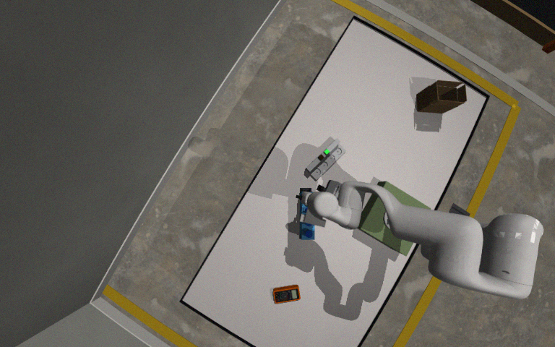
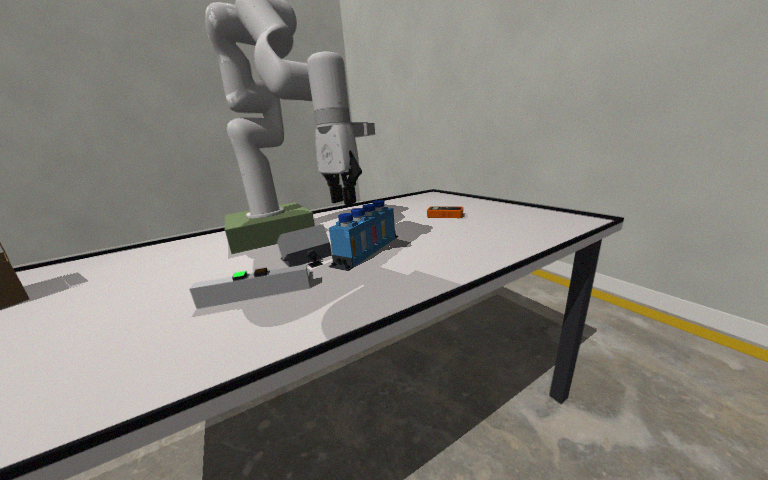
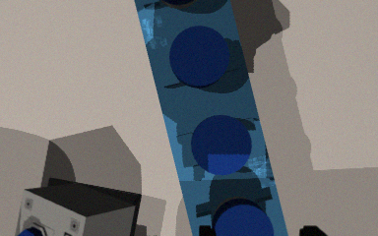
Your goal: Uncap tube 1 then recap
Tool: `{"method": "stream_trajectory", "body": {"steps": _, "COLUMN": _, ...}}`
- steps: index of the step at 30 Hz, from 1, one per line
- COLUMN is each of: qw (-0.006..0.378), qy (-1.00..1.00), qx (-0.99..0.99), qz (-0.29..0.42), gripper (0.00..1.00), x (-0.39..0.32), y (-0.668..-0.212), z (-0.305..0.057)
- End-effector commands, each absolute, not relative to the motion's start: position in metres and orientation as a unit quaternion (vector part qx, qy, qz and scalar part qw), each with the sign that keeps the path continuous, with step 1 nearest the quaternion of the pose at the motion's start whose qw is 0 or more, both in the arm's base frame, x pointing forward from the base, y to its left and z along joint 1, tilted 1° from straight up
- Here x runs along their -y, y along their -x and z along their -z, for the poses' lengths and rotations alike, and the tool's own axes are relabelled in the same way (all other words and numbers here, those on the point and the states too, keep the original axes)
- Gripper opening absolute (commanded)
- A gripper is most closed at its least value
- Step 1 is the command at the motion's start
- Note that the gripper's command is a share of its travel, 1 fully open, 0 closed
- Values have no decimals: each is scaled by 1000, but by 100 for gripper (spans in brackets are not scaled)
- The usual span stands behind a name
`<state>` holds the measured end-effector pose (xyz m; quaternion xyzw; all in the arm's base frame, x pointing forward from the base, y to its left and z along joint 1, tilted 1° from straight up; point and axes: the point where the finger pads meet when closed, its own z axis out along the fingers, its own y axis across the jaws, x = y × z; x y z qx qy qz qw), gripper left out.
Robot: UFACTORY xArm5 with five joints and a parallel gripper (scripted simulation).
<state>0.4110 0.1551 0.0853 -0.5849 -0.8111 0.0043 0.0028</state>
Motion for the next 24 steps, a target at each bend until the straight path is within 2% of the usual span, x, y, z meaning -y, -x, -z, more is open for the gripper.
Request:
{"method": "stream_trajectory", "body": {"steps": 1, "qw": -1, "qy": 585, "qx": 811, "qz": -6, "gripper": 46, "x": -155, "y": -411, "z": -91}}
{"method": "stream_trajectory", "body": {"steps": 2, "qw": -2, "qy": 618, "qx": 786, "qz": -6, "gripper": 0, "x": -150, "y": -405, "z": -91}}
{"method": "stream_trajectory", "body": {"steps": 10, "qw": -2, "qy": 657, "qx": 754, "qz": -6, "gripper": 0, "x": -117, "y": -371, "z": -91}}
{"method": "stream_trajectory", "body": {"steps": 16, "qw": -2, "qy": 657, "qx": 754, "qz": -6, "gripper": 0, "x": -117, "y": -371, "z": -91}}
{"method": "stream_trajectory", "body": {"steps": 24, "qw": -2, "qy": 657, "qx": 754, "qz": -6, "gripper": 0, "x": -90, "y": -342, "z": -73}}
